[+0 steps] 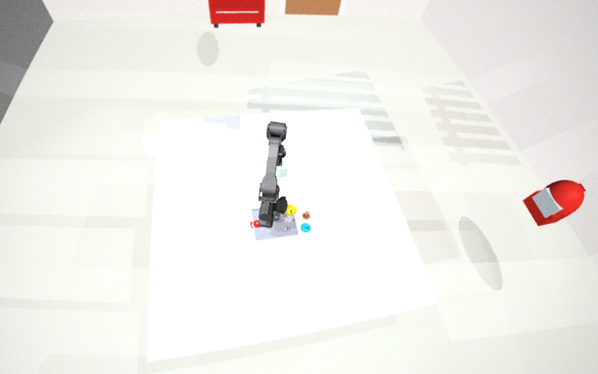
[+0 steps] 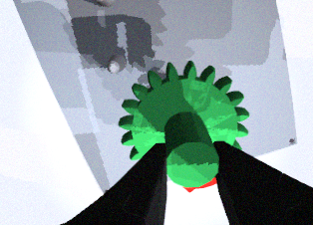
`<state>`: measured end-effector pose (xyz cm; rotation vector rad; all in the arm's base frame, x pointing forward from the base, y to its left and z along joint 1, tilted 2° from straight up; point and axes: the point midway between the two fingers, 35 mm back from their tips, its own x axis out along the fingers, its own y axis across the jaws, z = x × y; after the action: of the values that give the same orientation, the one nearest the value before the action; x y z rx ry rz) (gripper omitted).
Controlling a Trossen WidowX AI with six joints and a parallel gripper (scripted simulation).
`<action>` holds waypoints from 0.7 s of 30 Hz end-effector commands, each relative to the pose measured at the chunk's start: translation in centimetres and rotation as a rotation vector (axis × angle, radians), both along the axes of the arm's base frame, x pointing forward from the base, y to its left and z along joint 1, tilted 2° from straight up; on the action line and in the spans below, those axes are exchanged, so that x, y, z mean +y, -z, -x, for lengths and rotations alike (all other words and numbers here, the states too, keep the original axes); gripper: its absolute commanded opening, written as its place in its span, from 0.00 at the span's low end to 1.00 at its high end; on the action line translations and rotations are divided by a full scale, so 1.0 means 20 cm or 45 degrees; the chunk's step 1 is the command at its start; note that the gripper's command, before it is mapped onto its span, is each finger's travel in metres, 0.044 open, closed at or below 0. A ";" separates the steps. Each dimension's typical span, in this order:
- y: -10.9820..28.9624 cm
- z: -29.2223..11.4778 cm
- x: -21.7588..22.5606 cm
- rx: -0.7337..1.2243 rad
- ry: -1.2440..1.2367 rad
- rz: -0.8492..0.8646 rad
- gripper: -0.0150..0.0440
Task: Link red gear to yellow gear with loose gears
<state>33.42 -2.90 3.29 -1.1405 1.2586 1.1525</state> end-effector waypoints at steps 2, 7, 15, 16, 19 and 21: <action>0.00 0.00 -0.01 -0.002 -0.008 0.007 0.25; 0.00 0.00 -0.01 -0.002 -0.008 0.007 0.25; 0.00 0.00 -0.01 -0.002 -0.022 0.007 0.25; 0.01 0.00 -0.01 -0.002 -0.032 0.007 0.25; 0.02 0.00 -0.01 -0.001 -0.074 0.006 0.25; 0.04 0.00 -0.01 -0.001 -0.109 0.006 0.25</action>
<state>33.62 -2.95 3.03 -1.1771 1.2340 1.1819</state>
